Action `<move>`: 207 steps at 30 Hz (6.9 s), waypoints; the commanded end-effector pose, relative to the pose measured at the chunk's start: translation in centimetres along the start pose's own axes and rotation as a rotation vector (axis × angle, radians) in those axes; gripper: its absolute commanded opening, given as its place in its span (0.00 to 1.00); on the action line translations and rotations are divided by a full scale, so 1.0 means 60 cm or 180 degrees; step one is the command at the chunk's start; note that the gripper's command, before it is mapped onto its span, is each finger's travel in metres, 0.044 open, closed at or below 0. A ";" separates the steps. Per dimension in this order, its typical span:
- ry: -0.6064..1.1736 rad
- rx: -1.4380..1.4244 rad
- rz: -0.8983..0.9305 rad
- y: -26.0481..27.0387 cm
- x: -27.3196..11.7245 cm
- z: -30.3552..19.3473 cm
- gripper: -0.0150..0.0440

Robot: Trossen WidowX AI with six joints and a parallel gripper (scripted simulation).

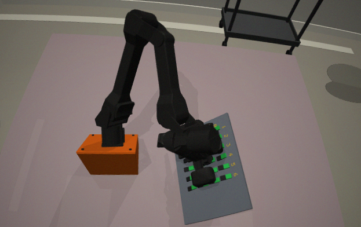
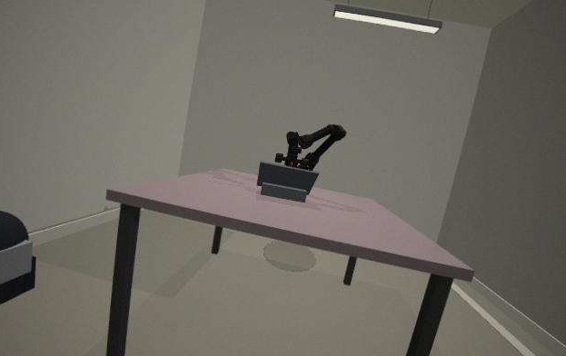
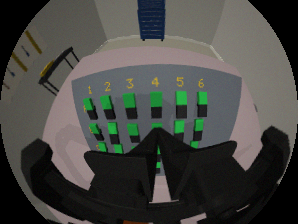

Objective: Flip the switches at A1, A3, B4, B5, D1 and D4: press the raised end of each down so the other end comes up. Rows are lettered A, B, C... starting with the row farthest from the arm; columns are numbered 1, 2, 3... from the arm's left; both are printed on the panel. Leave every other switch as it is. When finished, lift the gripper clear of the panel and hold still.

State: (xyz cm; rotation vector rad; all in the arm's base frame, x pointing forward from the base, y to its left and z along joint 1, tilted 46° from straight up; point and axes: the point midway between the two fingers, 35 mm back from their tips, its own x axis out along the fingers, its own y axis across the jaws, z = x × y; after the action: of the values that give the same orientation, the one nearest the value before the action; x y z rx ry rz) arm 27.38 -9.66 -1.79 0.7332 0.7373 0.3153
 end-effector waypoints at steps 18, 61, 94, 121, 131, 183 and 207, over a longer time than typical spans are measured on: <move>0.0019 0.0038 -0.0007 0.000 0.011 -0.005 0.25; 0.0019 0.0038 -0.0007 0.000 0.019 -0.005 0.25; -0.0057 0.0035 -0.0022 -0.054 -0.088 -0.041 0.25; -0.0146 0.0035 -0.0013 -0.054 0.001 -0.041 0.25; -0.0147 0.0035 -0.0012 -0.053 0.012 -0.040 0.25; -0.0147 0.0035 -0.0012 -0.053 0.018 -0.040 0.25; -0.0057 0.0035 -0.0022 -0.054 -0.088 -0.041 0.25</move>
State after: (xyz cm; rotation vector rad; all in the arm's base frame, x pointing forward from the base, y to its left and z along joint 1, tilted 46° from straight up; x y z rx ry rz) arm 23.80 -11.91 -4.62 0.7586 0.7254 0.2910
